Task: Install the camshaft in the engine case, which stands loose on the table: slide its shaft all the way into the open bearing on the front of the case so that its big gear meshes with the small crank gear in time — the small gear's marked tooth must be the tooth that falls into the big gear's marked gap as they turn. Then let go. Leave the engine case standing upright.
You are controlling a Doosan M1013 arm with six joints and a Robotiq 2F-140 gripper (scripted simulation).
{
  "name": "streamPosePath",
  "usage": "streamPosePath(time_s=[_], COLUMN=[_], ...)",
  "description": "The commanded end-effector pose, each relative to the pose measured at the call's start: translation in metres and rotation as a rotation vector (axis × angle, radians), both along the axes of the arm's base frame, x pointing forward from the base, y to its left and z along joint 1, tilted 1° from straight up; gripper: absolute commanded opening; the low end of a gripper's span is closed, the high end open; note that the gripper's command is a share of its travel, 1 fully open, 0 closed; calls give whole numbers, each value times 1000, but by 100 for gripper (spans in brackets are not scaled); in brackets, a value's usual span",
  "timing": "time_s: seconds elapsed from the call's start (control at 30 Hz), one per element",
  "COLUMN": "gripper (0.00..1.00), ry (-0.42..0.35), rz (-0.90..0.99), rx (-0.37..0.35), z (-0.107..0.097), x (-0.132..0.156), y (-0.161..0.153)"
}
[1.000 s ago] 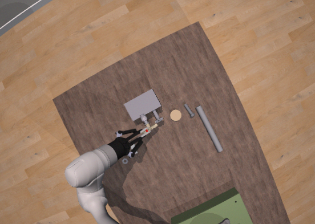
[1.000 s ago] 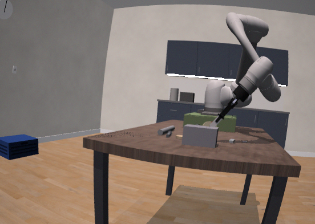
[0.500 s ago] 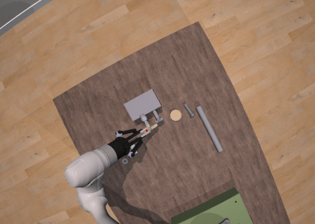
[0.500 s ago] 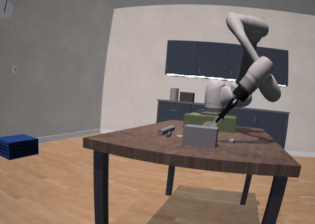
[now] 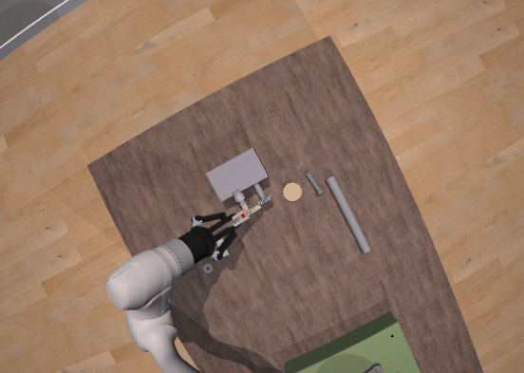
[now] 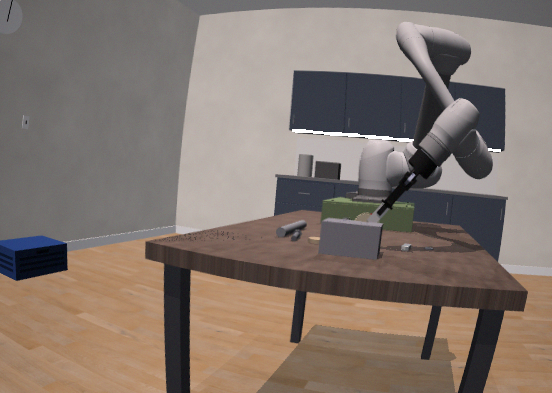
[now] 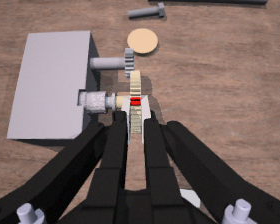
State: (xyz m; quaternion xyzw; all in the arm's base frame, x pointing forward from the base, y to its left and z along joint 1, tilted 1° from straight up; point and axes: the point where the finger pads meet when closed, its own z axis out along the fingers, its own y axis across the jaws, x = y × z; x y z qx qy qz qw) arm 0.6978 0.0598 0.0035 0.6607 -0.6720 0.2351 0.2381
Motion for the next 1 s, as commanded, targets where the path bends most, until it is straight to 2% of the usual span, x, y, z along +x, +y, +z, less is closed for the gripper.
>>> streamPosePath(time_s=[0.0, 0.97], gripper=[5, 5], ry=[0, 0], rz=[0, 0], rx=[0, 0], z=[0, 0], x=[1, 9], y=[0, 0])
